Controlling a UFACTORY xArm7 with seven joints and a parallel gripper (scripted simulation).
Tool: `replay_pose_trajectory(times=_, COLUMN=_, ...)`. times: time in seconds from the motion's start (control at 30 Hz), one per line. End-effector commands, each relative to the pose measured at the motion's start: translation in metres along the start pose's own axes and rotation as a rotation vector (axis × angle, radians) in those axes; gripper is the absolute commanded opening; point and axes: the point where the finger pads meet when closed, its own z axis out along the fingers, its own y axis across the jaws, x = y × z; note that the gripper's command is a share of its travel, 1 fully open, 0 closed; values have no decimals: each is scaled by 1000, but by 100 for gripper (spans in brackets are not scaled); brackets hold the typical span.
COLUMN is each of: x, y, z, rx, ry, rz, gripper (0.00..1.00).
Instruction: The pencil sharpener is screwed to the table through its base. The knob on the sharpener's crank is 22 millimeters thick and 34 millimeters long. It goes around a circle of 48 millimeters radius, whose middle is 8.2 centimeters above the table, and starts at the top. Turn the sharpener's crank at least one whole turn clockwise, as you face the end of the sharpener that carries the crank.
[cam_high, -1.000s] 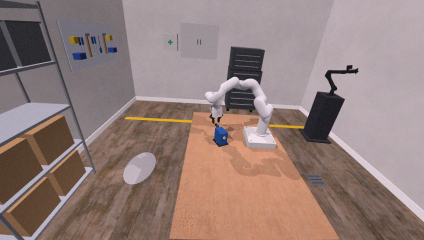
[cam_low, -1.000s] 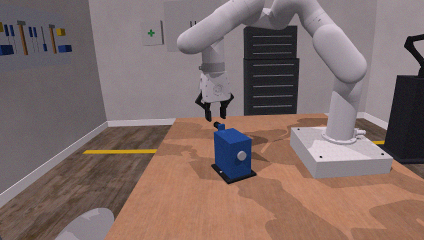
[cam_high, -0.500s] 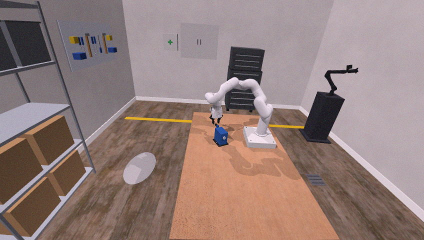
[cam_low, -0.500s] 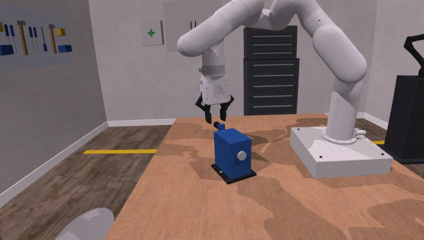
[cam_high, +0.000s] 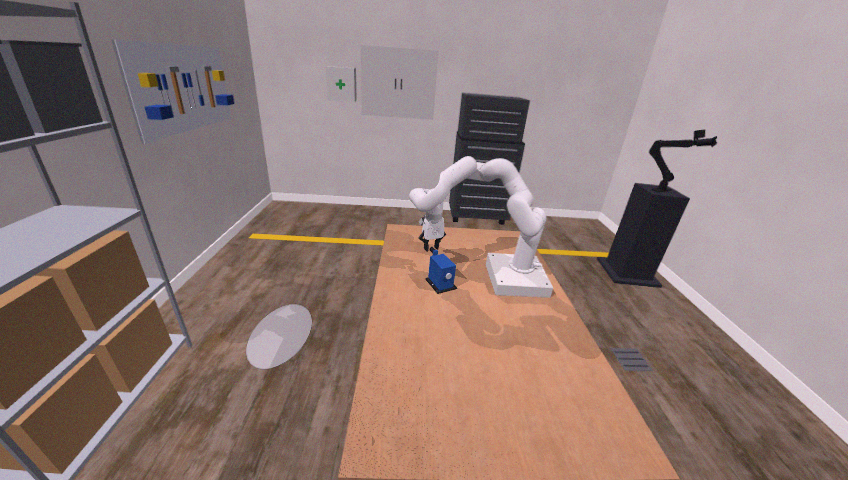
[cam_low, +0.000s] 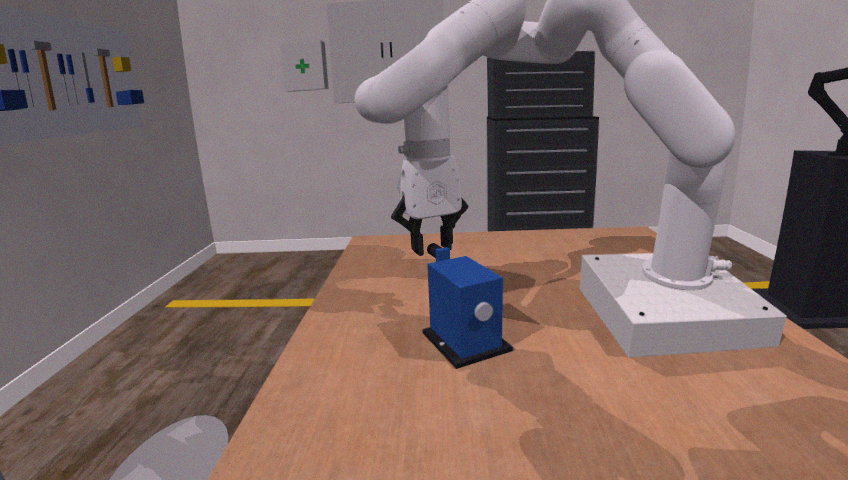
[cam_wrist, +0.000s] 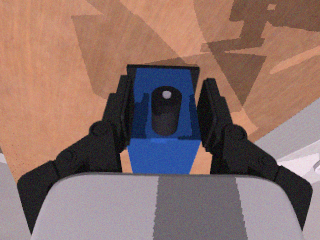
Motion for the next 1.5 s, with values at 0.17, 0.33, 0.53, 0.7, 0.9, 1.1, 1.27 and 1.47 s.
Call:
replay_pose_trajectory(times=0.17, x=0, y=-1, z=8, rx=3, ry=2, rz=0, gripper=54)
replay_pose_trajectory(times=0.33, x=0, y=-1, z=11, rx=3, ry=2, rz=0, gripper=54)
replay_pose_trajectory(times=0.53, x=0, y=-1, z=14, rx=3, ry=2, rz=0, gripper=54)
replay_pose_trajectory(times=0.7, x=0, y=-1, z=14, rx=3, ry=2, rz=0, gripper=54)
replay_pose_trajectory(times=0.9, x=0, y=-1, z=14, rx=3, ry=2, rz=0, gripper=54)
replay_pose_trajectory(times=1.1, x=0, y=-1, z=14, rx=3, ry=2, rz=0, gripper=54)
replay_pose_trajectory(times=1.27, x=0, y=-1, z=14, rx=3, ry=2, rz=0, gripper=0)
replay_pose_trajectory(times=1.47, x=0, y=-1, z=14, rx=3, ry=2, rz=0, gripper=0)
